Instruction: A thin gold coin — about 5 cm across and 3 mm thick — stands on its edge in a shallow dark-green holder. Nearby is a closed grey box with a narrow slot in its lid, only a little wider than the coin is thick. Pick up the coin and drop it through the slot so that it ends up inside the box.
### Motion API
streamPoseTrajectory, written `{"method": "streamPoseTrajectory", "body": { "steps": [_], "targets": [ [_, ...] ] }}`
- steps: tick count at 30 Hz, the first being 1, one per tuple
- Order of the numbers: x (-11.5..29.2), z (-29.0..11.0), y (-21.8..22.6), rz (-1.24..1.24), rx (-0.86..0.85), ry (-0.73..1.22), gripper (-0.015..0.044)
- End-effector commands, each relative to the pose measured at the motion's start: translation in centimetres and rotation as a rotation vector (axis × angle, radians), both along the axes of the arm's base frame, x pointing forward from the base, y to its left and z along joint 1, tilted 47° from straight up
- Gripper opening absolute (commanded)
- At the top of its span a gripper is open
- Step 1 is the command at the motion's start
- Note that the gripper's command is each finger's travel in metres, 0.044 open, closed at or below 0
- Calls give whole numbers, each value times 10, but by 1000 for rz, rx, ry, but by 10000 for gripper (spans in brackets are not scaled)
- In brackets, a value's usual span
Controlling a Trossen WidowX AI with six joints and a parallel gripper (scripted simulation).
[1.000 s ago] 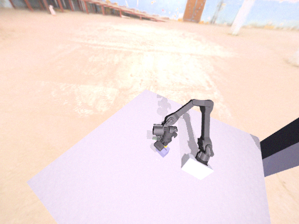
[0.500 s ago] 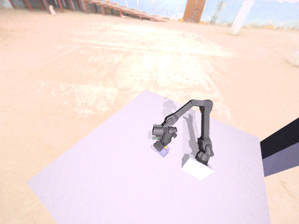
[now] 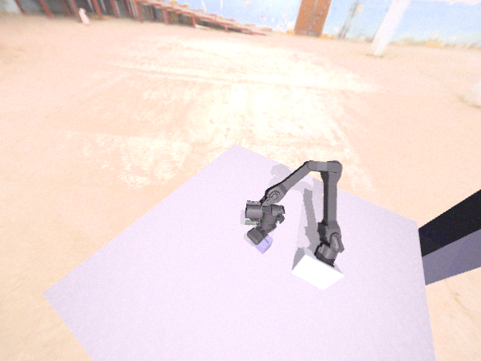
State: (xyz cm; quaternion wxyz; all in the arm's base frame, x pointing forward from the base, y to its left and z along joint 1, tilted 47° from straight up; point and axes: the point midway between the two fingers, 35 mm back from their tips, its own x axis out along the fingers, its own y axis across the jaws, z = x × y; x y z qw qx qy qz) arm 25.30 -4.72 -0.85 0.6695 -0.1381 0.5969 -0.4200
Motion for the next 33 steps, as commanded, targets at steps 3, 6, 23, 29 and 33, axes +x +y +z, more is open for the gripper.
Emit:
{"method": "streamPoseTrajectory", "body": {
  "steps": [3, 6, 23, 29, 33],
  "targets": [
    [0, 0, 0, -1, -1, -1, 161],
    [0, 0, 0, -1, -1, -1, 161],
    [1, 40, 40, 4, -8, 3, 440],
    [1, 40, 40, 4, -8, 3, 440],
    [1, 40, 40, 4, -8, 3, 440]
  ]
}}
